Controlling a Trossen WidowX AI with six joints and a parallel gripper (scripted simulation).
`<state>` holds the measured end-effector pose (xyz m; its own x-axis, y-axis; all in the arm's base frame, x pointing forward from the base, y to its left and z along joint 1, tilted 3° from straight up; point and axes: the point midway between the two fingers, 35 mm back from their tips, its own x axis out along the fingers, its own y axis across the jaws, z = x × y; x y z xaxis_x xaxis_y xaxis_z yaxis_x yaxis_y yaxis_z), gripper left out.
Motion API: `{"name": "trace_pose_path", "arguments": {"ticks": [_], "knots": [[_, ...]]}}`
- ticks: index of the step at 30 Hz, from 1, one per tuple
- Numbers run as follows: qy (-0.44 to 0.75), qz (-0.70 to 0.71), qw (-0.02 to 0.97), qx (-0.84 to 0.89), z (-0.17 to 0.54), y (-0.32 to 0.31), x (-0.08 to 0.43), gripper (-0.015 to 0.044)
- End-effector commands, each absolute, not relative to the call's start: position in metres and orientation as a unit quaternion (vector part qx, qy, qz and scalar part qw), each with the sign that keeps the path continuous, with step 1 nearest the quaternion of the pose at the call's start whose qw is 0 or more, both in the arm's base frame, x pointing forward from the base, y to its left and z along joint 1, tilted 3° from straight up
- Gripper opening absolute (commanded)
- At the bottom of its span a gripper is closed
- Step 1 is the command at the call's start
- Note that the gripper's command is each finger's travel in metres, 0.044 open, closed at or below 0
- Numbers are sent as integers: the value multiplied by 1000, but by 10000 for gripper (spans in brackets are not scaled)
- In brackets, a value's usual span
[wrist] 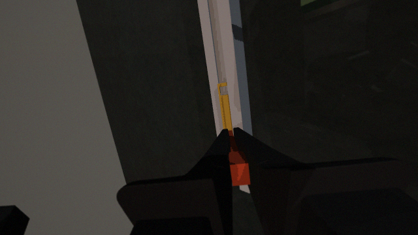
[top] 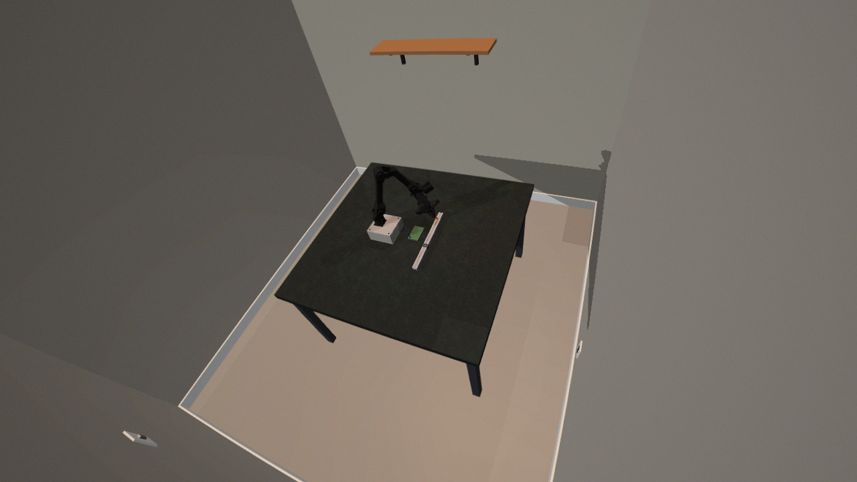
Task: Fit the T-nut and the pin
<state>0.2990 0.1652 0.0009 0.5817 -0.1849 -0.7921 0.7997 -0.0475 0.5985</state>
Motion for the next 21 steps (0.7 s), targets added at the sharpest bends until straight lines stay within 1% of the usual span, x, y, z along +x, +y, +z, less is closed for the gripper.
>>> {"name": "trace_pose_path", "arguments": {"ticks": [1,21], "knots": [[255,-382,642,614,4,168,302,-150],[274,-397,635,603,5,168,305,-150]]}}
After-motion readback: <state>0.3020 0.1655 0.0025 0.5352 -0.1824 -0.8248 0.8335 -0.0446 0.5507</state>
